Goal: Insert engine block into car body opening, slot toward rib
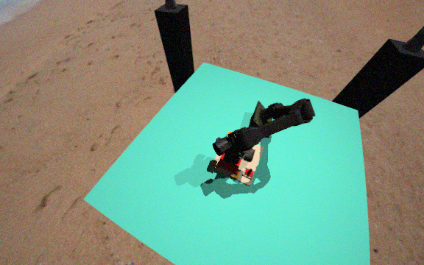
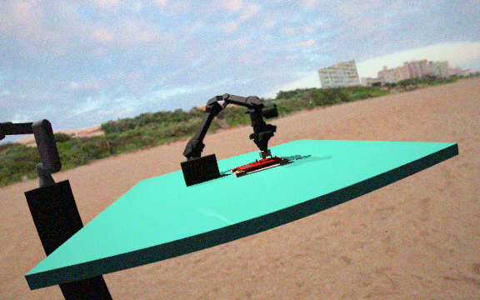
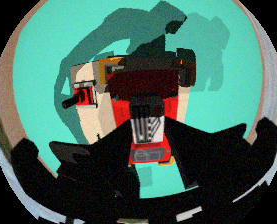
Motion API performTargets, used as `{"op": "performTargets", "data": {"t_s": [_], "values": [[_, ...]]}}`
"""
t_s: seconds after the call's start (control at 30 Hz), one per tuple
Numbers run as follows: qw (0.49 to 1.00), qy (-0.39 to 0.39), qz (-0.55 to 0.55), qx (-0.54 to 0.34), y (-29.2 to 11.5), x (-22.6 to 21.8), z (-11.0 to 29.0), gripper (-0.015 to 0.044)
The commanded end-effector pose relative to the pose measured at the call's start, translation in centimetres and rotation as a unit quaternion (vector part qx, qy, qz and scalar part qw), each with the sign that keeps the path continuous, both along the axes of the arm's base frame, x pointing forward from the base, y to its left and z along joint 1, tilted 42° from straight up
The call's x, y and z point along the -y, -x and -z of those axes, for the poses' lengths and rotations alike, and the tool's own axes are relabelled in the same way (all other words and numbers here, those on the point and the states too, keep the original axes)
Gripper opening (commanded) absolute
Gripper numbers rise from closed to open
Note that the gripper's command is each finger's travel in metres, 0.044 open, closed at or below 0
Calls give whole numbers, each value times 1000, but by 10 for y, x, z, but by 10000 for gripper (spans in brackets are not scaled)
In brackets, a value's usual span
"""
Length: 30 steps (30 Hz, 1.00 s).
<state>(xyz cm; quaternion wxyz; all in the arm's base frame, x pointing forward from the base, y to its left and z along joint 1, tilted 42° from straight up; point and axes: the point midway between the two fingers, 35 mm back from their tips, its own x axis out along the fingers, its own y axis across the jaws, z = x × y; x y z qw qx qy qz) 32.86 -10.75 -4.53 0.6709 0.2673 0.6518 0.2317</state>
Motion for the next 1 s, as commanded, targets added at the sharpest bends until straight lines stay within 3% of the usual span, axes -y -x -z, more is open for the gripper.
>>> {"op": "performTargets", "data": {"t_s": [0.0, 0.97], "values": [[1000, 3, -12, 9, 0, 0, 2, 158], [1000, 2, 2, -3, 0, -3, 5, 158]]}}
